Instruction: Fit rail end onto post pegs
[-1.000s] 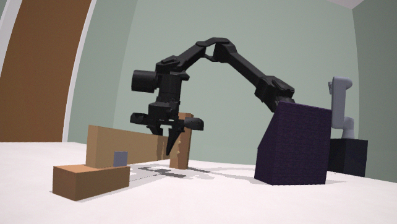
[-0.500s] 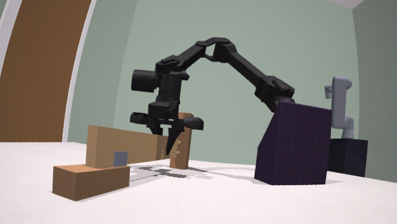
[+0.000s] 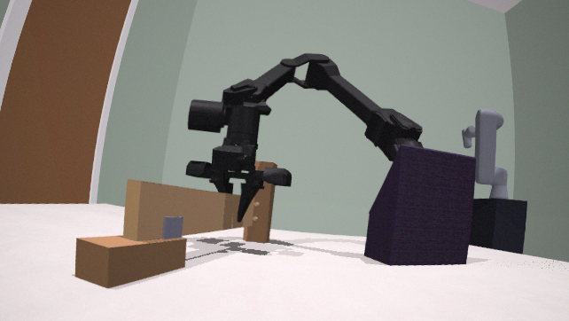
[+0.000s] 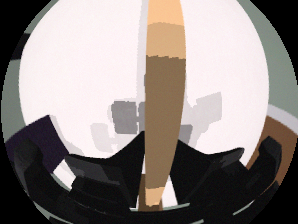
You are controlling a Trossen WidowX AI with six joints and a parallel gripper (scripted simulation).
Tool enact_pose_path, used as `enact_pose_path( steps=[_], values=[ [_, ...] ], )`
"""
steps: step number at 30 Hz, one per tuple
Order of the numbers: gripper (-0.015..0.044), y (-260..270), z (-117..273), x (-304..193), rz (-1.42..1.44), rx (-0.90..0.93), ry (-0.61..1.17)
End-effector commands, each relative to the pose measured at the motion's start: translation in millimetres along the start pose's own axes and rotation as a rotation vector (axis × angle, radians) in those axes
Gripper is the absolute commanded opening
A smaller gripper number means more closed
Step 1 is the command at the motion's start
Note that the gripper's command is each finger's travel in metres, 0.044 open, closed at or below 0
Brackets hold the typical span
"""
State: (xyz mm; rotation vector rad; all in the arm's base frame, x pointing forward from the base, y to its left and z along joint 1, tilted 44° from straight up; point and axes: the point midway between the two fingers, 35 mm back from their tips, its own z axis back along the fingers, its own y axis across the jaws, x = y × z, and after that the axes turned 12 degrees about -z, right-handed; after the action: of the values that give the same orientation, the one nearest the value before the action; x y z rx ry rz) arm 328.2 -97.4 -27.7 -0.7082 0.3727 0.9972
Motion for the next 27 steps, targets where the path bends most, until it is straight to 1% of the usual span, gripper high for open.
enact_pose_path(
  steps=[1,27],
  values=[
    [0.0,-2.4,2.1,0.2,0.001,-0.008,-0.006],
    [0.0,-3.3,1.5,-8.0,0.001,-0.008,-0.006]
  ],
)
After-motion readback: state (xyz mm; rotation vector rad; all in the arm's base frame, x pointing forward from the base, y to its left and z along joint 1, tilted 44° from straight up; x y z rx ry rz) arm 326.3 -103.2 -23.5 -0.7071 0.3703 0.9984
